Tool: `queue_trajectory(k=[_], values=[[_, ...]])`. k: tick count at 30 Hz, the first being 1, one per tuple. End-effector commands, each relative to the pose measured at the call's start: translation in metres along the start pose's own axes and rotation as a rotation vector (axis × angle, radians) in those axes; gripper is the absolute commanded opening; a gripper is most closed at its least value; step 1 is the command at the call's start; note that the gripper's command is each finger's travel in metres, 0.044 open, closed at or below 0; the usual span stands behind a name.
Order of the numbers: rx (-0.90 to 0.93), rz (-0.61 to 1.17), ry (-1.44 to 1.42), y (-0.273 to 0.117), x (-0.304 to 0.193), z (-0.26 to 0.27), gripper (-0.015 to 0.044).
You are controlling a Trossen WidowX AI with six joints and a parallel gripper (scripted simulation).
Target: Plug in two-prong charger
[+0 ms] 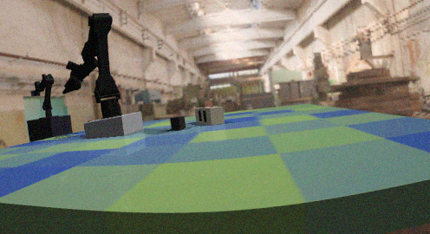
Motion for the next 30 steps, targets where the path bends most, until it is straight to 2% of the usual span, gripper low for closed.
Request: queue_trajectory(k=[1,30], values=[[-0.024,0.063,0.032,-0.010,-0.018,-0.002,0.0440],[-0.180,0.427,0.240,-0.094,-0.112,0.006,0.0440]])
Point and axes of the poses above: the point midway between the two fingers, 35 mm back from their tips, its own y axis out along the fingers, its own z axis across the jaws, x = y × z, the point moved 4 cm from there along -y, back along the fingers, and after that the axes turned 14 degrees about -y, right-handed, at the moved point
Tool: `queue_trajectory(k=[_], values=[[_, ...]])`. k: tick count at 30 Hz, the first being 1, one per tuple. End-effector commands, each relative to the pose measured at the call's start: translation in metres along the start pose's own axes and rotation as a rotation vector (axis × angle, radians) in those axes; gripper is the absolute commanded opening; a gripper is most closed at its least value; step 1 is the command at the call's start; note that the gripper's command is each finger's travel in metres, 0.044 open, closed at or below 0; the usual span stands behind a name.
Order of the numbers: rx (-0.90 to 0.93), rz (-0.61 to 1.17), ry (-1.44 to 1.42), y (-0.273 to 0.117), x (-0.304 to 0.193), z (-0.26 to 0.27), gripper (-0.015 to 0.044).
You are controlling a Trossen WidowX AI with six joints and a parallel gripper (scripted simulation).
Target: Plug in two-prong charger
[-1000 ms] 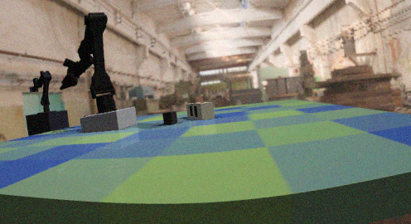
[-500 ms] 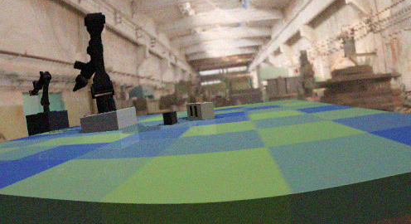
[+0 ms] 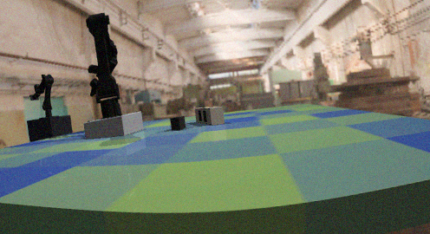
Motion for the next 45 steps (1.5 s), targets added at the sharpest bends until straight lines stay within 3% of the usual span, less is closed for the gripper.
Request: queue_trajectory(k=[1,45], values=[[-0.019,0.061,0.032,-0.009,-0.019,0.000,0.0440],[-0.148,0.511,0.483,-0.116,-0.164,0.043,0.0440]])
Point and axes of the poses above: the point midway between the two fingers, 35 mm back from their tips, its own y axis out along the fingers, its own z axis across the jaws, x = y × z, the point moved 4 cm from there along -y, back along the fingers, and after that the axes turned 14 degrees about -y, right-handed, at the moved point
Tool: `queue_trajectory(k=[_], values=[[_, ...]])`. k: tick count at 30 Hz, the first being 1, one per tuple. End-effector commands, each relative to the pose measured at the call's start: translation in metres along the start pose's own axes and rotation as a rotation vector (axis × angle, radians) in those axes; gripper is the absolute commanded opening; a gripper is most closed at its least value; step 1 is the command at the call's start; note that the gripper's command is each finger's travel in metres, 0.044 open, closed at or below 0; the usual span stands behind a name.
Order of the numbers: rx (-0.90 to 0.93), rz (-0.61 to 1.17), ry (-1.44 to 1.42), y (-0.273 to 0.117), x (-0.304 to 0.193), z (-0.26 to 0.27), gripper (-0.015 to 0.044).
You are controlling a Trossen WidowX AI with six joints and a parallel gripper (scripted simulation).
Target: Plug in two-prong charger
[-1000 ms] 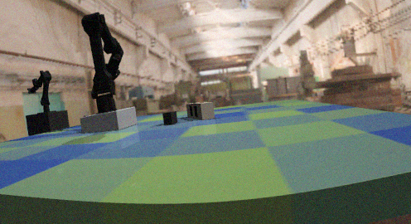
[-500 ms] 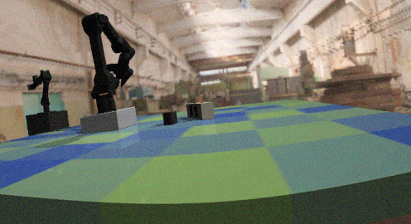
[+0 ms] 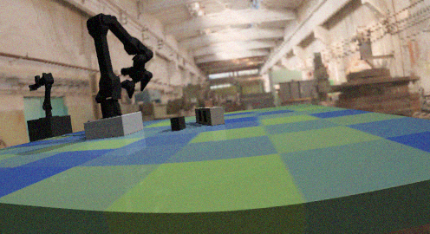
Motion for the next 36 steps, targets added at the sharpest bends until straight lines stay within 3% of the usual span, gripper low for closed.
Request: queue_trajectory(k=[1,36], values=[[-0.008,0.052,0.042,-0.006,-0.019,0.000,0.0440],[-0.033,0.383,0.446,-0.068,-0.150,0.040,0.0440]])
Point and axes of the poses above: the point midway between the two fingers, 35 mm back from their tips, its own y axis out along the fingers, its own z axis across the jaws, x = y × z, the point moved 4 cm from there along -y, back along the fingers, and after that the axes turned 14 degrees about -y, right-handed, at the moved point
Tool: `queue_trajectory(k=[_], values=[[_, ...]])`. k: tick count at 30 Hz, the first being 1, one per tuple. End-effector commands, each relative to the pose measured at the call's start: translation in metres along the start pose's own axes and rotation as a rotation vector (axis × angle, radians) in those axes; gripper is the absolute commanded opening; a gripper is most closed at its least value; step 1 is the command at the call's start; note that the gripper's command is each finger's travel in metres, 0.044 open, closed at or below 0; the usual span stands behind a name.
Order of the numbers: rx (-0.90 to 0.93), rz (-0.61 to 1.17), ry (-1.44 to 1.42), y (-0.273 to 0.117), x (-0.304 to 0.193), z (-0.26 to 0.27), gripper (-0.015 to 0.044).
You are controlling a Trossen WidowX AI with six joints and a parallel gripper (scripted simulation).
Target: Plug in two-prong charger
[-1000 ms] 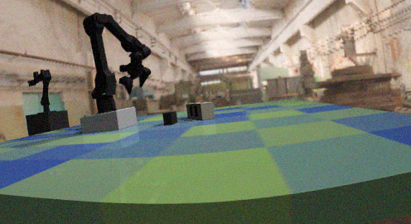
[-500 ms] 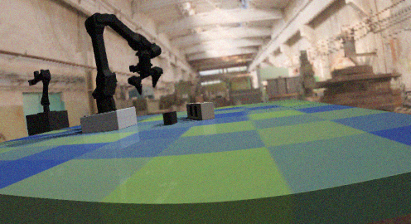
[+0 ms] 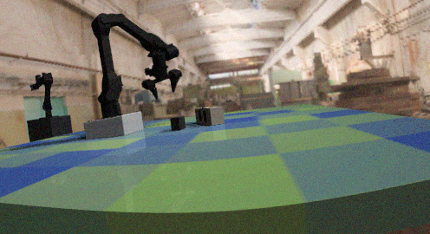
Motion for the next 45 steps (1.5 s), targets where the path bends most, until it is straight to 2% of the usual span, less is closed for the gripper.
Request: queue_trajectory(k=[1,21,45], values=[[0.003,0.046,0.046,-0.003,-0.020,0.002,0.0440],[0.028,0.220,0.281,-0.021,-0.101,0.024,0.0440],[0.093,0.383,0.571,-0.051,-0.180,0.076,0.0440]])
Point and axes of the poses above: the point midway between the two fingers, 35 mm back from their tips, its own y axis out along the fingers, its own z axis across the jaws, x = y × z, the point moved 4 cm from there along -y, back along the fingers, and after that the axes turned 14 degrees about -y, right-handed, at the moved point
